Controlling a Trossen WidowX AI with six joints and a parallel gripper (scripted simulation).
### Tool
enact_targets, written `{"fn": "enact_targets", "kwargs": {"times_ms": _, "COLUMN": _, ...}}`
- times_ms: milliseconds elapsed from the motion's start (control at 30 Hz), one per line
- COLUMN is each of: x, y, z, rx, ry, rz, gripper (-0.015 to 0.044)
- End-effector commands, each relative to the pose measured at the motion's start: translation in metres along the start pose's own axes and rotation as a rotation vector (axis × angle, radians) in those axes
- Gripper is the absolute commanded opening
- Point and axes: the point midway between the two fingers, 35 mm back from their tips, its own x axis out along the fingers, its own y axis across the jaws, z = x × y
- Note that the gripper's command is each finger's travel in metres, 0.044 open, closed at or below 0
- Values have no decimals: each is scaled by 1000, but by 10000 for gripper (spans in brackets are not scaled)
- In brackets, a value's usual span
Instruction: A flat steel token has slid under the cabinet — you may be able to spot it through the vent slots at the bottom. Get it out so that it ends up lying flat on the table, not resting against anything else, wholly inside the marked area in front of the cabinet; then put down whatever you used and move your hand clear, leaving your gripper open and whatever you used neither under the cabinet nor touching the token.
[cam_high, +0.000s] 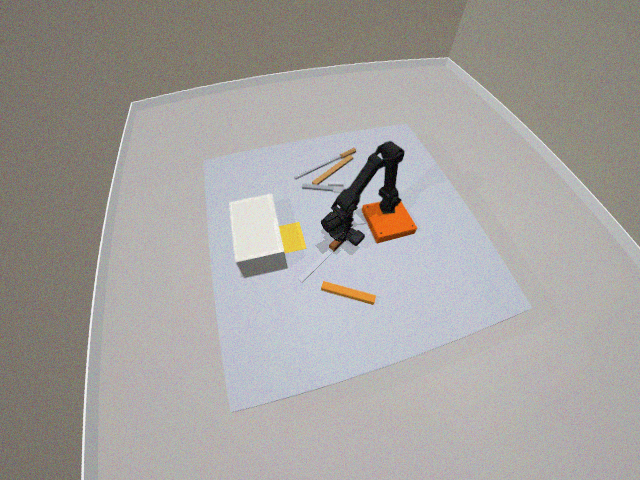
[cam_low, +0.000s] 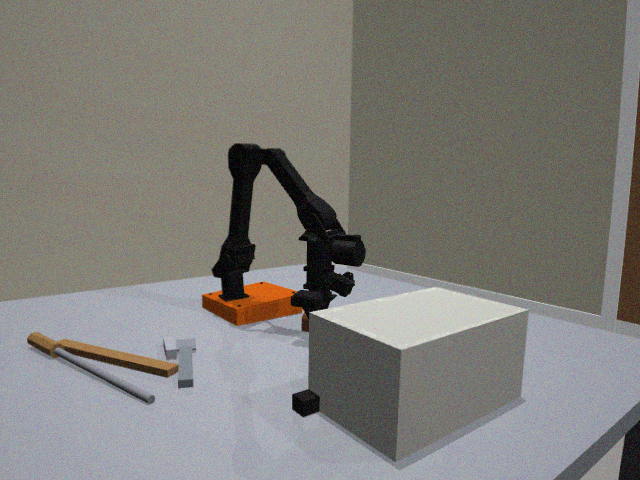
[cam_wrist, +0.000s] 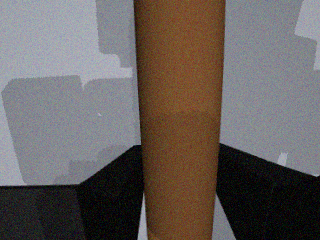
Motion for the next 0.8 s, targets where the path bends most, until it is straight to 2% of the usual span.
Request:
{"fn": "enact_targets", "kwargs": {"times_ms": 0, "x": -1, "y": -6, "z": -2, "rx": 2, "ry": -1, "rz": -7, "gripper": 0}}
{"fn": "enact_targets", "kwargs": {"times_ms": 767, "x": -1, "y": -29, "z": -11, "rx": 2, "ry": 0, "rz": -9, "gripper": 0}}
